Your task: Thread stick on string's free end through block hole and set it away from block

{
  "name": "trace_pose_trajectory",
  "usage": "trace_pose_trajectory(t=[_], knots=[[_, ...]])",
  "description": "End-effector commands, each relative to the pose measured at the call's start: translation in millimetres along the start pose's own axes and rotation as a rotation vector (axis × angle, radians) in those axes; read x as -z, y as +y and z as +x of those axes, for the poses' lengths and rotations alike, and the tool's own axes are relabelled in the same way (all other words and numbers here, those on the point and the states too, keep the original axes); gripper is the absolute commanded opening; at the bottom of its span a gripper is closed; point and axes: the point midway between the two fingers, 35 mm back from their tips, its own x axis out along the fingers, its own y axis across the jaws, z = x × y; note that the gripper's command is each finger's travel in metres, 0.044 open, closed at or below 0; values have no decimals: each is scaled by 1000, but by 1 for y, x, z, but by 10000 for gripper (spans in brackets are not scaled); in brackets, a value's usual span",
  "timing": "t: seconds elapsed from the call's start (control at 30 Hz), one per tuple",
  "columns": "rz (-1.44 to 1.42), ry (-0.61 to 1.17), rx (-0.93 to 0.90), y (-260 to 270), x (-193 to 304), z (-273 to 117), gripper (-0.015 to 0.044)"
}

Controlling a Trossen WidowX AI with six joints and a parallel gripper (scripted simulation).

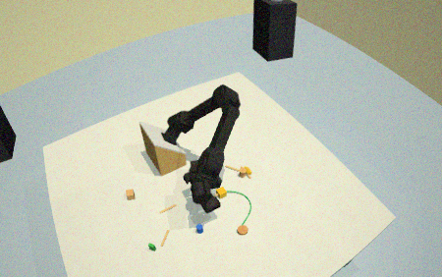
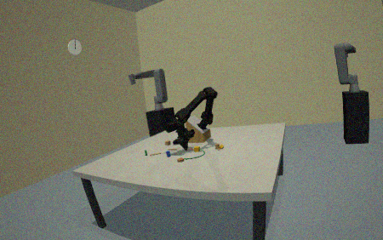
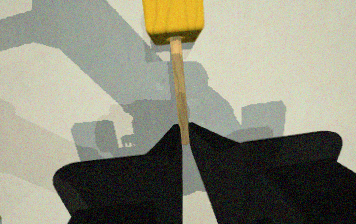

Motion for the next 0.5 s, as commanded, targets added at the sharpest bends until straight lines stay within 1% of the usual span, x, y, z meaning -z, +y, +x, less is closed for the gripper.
trace_pose_trajectory(t=[0.0,0.47], knots=[[3,7,1,-4,6,-2,0],[16,6,-3,0,20,-3,0]])
